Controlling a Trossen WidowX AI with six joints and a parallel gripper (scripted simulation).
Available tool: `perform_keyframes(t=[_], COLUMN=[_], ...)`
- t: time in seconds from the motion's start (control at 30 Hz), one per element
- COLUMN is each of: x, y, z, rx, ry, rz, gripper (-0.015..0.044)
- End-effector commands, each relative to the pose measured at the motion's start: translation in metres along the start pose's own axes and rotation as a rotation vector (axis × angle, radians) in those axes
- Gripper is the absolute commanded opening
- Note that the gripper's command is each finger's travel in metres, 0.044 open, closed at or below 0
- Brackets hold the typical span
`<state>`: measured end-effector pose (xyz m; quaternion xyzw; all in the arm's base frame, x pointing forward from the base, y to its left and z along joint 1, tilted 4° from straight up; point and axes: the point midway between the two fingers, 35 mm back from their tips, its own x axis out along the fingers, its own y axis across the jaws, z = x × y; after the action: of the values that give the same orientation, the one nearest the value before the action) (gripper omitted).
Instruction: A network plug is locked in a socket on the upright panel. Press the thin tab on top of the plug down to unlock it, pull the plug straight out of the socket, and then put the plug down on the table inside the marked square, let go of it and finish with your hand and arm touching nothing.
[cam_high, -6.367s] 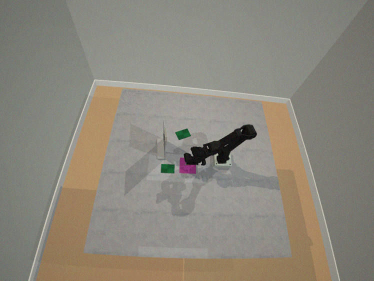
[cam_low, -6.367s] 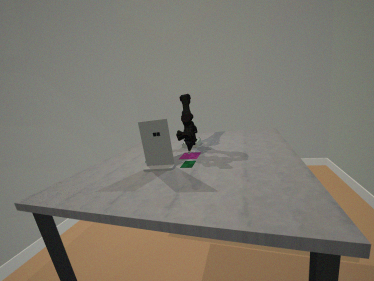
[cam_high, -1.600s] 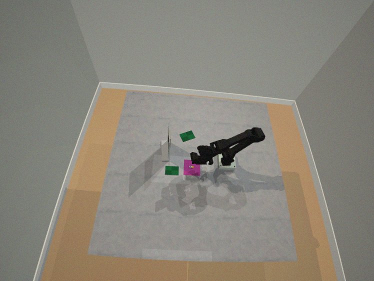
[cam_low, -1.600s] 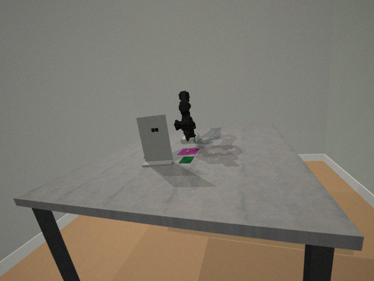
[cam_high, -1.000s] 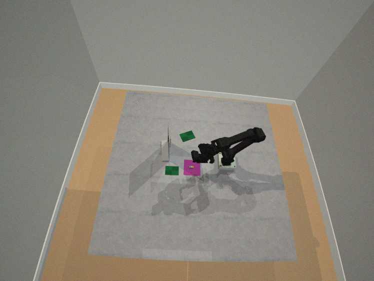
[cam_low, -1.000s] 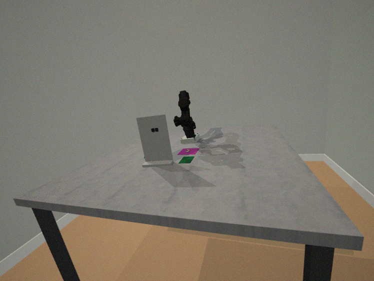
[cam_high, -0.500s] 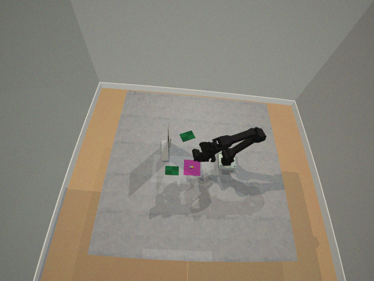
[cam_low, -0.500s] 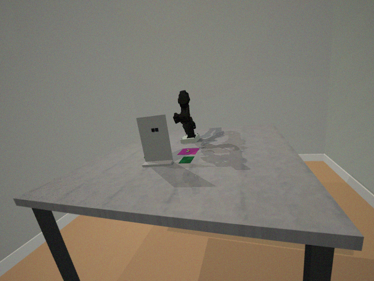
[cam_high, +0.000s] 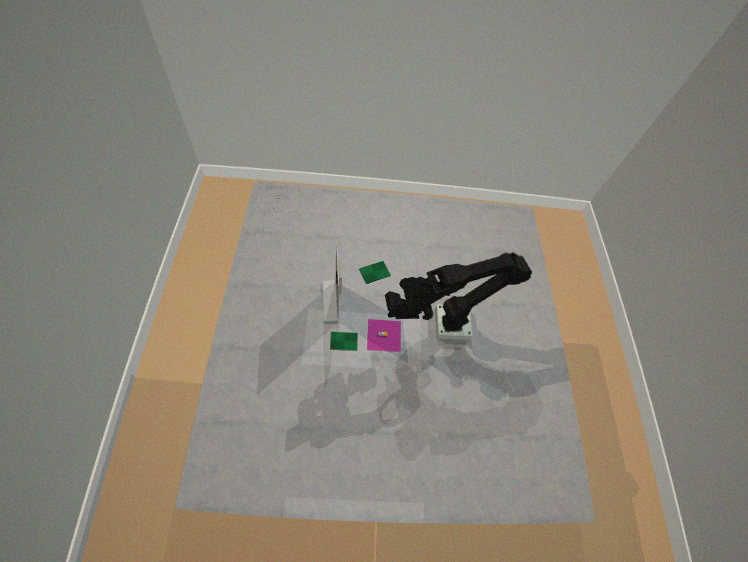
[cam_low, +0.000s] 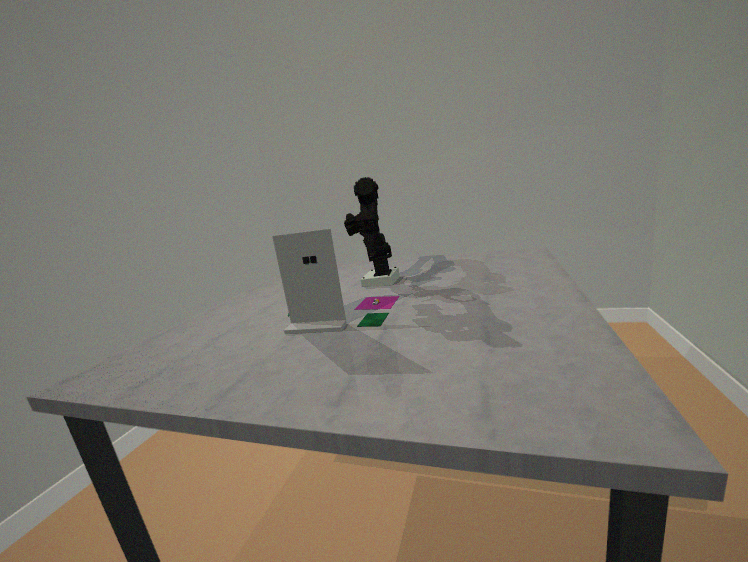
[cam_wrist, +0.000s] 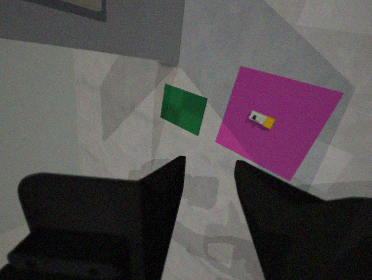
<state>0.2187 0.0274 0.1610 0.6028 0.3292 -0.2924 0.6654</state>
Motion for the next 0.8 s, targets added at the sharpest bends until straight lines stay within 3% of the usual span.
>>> perform_keyframes(t=[0.0,0.73,0.77], x=[-0.007,-0.059,-0.059], y=[0.005,0.034,0.034], z=[0.0,0.0,0.0], rx=[0.002,0.005,0.005], ry=[-0.002,-0.002,-0.002], rz=[-0.011,-0.007,-0.007], gripper=[0.0156,0.0156,0.0182])
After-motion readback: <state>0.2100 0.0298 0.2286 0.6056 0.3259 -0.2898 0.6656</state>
